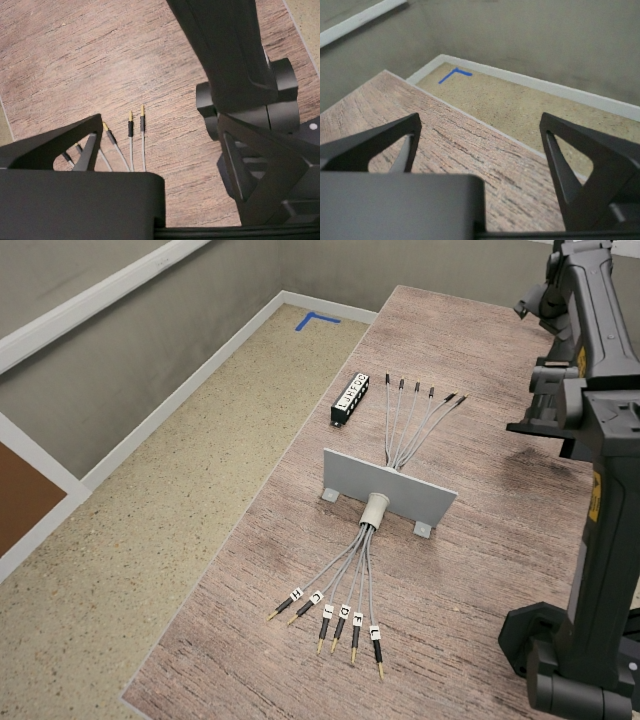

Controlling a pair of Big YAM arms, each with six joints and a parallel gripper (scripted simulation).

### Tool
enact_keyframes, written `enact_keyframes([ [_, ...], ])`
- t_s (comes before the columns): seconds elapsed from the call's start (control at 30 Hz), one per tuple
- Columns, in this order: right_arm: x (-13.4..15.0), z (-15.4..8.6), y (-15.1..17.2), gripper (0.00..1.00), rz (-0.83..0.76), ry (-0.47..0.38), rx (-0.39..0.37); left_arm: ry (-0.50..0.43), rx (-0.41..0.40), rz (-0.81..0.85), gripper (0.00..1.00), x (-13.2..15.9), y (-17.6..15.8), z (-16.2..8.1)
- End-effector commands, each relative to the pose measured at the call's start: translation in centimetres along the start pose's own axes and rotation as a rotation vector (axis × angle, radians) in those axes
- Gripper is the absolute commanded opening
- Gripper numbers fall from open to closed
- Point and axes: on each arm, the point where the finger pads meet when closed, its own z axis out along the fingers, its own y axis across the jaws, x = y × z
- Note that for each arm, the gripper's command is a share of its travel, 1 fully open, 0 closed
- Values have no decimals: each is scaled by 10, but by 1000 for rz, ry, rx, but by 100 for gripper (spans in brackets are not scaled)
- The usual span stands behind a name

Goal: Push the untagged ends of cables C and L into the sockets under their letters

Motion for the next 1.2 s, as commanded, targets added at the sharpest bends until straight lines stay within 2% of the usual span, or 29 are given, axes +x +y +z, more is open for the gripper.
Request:
enact_keyframes([
  [0.0, -6, 0, 2, 100, -11, -5, -2, -12, -11, 2, 100, -6, 3, -9],
  [0.57, -6, 0, 2, 100, -11, -5, -2, -12, -11, 2, 100, -6, 3, -9],
  [0.7, -6, 0, 2, 100, -11, -5, -2, -33, -38, -81, 100, 12, 26, -29],
  [0.8, -6, 0, 2, 100, -11, -5, -2, -49, -85, -170, 100, 37, 54, -55],
  [0.87, -6, 0, 2, 100, -11, -5, -2, -57, -139, -253, 100, 69, 81, -82],
  [0.97, -6, 0, 2, 100, -11, -5, -2, -59, -193, -329, 100, 104, 104, -109],
  [1.03, -6, 0, 2, 100, -11, -5, -2, -62, -242, -402, 100, 139, 122, -132],
  [1.1, -6, 0, 2, 100, -11, -5, -2, -62, -242, -402, 100, 139, 122, -132],
  [1.17, -6, 0, 2, 100, -11, -5, -2, -70, -292, -493, 100, 176, 137, -155],
])
